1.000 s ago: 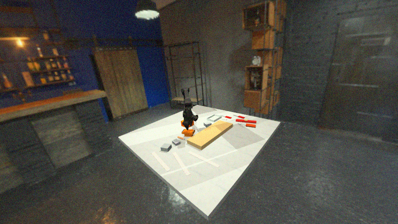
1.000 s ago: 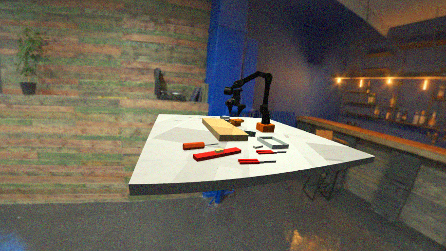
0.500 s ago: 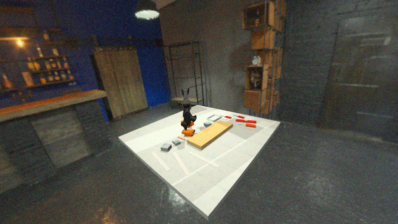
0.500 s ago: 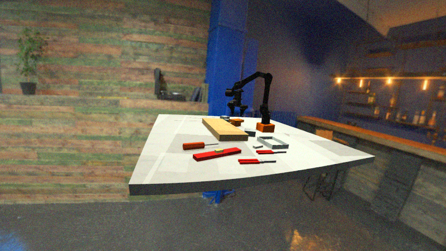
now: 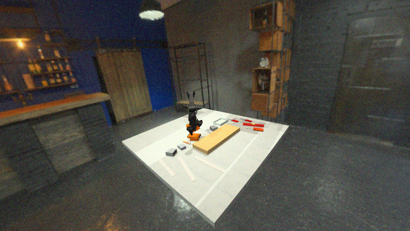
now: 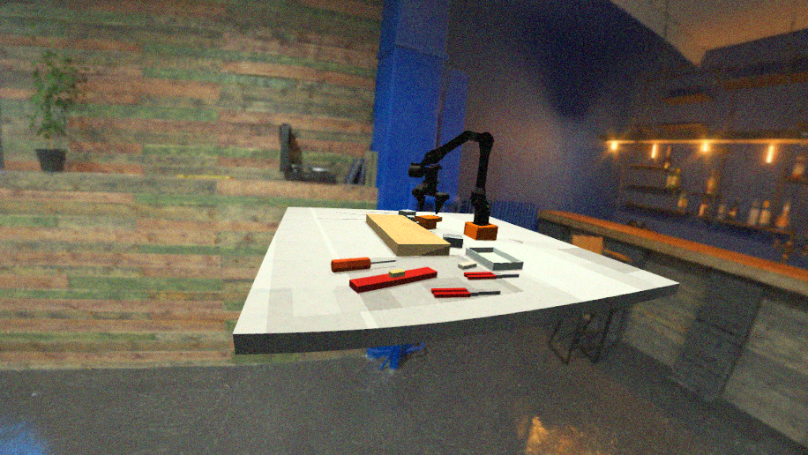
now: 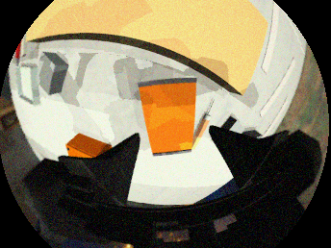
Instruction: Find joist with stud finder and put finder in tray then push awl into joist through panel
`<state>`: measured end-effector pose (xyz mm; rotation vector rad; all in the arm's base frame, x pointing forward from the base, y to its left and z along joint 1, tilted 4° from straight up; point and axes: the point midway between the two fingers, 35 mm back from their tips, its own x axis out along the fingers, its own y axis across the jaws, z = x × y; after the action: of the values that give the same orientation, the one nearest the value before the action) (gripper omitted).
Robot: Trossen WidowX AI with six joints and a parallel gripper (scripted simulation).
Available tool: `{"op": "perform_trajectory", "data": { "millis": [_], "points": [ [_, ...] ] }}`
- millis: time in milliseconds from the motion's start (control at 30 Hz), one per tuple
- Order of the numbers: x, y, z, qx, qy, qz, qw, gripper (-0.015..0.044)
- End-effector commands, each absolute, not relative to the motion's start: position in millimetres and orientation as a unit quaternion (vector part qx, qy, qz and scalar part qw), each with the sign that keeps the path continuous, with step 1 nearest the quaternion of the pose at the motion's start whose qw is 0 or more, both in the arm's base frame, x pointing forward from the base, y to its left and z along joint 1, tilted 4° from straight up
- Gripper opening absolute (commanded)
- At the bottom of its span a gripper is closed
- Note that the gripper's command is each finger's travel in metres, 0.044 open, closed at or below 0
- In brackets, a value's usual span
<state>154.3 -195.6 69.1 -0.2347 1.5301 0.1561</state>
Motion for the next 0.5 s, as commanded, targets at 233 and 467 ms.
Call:
{"op": "perform_trajectory", "data": {
  "millis": [233, 467],
  "points": [
    [154.7, -195.3, 47.3, -0.104, 0.694, 0.074, 0.708, 0.0440],
    [155.3, -194.9, 36.1, -0.104, 0.694, 0.074, 0.708, 0.0440]
  ]
}}
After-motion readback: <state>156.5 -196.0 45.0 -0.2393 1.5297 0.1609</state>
